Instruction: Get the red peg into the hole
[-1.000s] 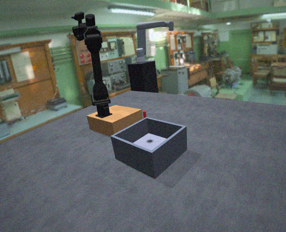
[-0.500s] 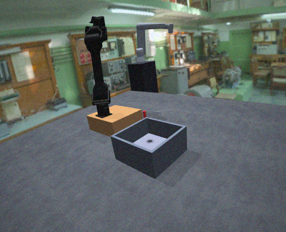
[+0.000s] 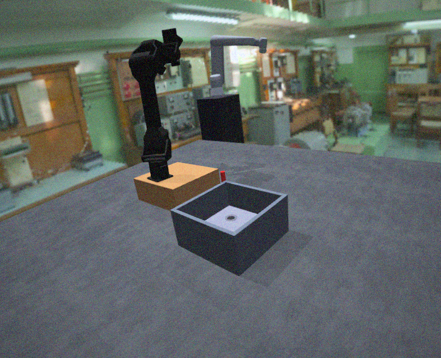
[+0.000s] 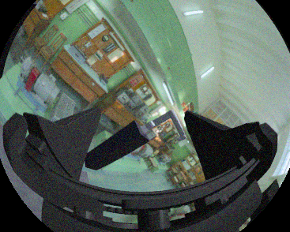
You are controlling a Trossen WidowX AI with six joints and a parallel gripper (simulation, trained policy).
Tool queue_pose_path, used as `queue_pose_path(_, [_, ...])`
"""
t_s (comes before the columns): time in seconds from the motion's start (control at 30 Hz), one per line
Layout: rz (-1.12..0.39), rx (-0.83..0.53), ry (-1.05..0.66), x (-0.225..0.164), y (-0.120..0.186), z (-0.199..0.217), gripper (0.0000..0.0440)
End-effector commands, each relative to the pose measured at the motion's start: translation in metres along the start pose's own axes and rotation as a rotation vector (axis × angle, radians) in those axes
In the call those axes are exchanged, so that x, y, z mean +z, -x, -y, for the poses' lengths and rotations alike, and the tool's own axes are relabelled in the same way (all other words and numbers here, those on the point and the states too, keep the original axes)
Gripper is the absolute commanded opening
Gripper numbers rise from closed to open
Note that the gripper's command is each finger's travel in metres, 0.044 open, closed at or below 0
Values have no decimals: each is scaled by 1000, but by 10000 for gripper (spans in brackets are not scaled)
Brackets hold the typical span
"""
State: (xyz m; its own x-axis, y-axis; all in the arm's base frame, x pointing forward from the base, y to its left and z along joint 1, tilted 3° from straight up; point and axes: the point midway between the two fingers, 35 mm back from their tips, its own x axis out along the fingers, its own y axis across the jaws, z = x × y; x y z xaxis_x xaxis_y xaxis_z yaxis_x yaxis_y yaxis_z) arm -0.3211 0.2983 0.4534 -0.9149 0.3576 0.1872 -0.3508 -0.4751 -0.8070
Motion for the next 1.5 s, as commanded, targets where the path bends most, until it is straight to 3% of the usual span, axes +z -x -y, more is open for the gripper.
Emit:
queue_pose_path(0.0, [-77, -13, -86, -20, 11, 4, 440])
queue_pose_path(0.7, [-531, -210, -625, -140, 109, 24, 440])
queue_pose_path(1.47, [-914, -661, -1173, -217, 254, 18, 440])
